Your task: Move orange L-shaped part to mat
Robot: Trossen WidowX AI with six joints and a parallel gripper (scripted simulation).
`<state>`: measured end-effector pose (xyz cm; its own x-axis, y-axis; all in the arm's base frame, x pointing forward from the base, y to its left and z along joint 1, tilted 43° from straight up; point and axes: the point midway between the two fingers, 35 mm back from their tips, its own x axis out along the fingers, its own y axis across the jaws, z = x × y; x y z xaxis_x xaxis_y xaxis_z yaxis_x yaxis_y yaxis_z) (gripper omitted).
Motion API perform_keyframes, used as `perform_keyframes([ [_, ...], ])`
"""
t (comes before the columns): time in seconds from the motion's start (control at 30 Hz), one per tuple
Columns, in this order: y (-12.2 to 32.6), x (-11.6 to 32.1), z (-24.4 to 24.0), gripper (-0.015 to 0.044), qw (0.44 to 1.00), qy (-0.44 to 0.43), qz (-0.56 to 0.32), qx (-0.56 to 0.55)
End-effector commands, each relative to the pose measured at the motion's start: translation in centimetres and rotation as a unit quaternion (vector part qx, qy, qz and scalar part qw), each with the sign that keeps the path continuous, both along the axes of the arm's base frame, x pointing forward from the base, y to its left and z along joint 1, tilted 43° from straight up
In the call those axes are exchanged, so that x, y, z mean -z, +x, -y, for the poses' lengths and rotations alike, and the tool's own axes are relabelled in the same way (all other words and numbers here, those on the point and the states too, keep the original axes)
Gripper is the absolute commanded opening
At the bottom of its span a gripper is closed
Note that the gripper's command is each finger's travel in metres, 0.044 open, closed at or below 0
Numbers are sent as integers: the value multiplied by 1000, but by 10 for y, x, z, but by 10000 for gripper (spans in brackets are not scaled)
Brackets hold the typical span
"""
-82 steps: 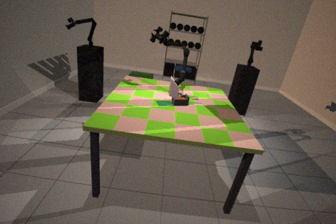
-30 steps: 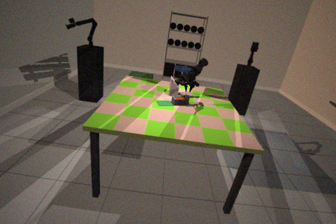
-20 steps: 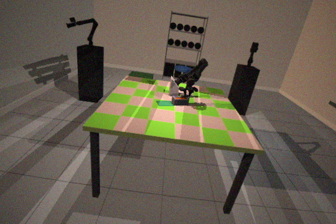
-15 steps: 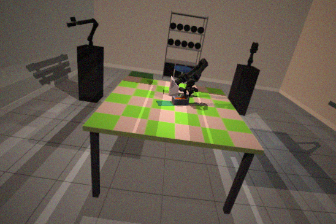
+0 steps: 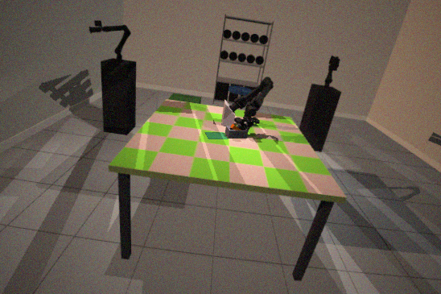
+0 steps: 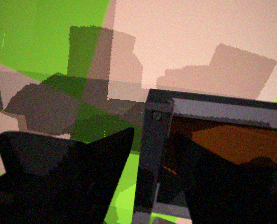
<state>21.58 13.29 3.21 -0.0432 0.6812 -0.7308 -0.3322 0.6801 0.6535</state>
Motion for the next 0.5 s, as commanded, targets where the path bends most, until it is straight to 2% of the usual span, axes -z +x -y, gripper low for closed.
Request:
perform_keyframes([
  [0.0, -3, 6, -3, 180, 1000, -2, -7, 1],
  [0.47, -3, 9, -6, 180, 1000, -1, -7, 1],
])
